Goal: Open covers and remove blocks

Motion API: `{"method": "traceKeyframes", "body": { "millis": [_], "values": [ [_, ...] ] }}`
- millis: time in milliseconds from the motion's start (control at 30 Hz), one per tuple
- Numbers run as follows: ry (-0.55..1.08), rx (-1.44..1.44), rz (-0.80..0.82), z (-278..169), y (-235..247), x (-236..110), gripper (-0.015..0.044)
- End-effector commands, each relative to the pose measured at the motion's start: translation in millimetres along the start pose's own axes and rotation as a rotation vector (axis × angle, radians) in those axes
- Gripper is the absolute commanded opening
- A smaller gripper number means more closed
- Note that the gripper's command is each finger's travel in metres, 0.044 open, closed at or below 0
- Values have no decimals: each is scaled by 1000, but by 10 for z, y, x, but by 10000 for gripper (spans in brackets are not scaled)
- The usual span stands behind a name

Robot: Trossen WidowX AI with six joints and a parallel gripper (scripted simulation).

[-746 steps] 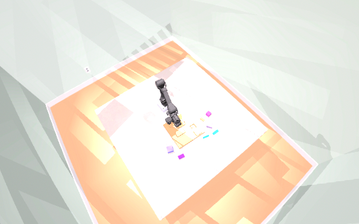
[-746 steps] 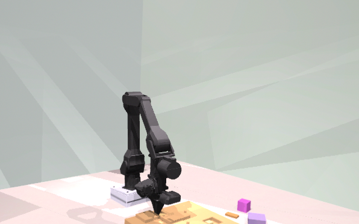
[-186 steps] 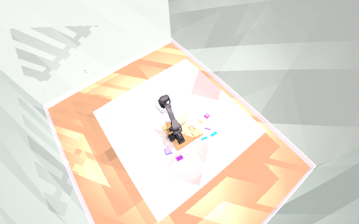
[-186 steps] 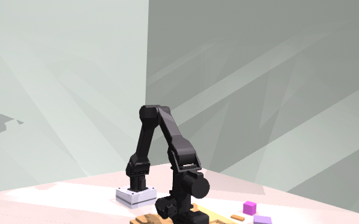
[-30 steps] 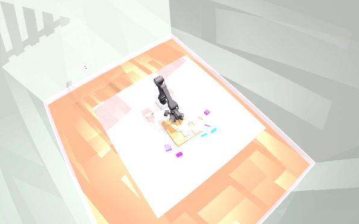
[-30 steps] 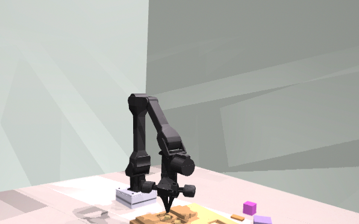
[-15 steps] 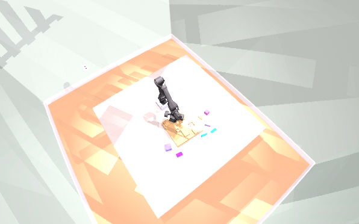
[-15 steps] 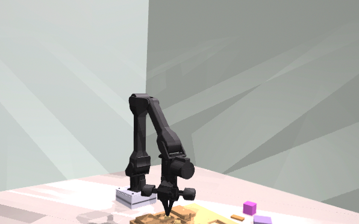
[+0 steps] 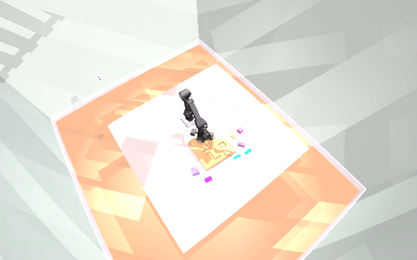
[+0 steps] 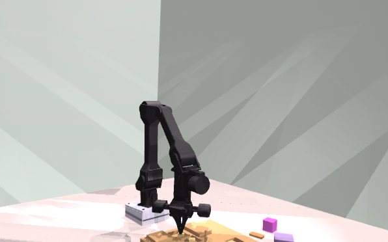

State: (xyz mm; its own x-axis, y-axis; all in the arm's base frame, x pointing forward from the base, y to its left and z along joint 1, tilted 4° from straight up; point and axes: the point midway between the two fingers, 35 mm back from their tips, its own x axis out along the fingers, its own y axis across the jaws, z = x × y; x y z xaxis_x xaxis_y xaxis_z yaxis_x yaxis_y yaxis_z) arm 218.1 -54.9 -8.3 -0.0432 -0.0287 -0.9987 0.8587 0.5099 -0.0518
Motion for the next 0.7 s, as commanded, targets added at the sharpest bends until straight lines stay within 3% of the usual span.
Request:
{"method": "traceKeyframes", "body": {
  "millis": [0,433,667],
  "values": [
    [3,-4,-2,4,-31,19,0],
    [2,-22,-3,94,-159,45,0],
    [3,-506,-2,95,-159,45,0]
  ]
}}
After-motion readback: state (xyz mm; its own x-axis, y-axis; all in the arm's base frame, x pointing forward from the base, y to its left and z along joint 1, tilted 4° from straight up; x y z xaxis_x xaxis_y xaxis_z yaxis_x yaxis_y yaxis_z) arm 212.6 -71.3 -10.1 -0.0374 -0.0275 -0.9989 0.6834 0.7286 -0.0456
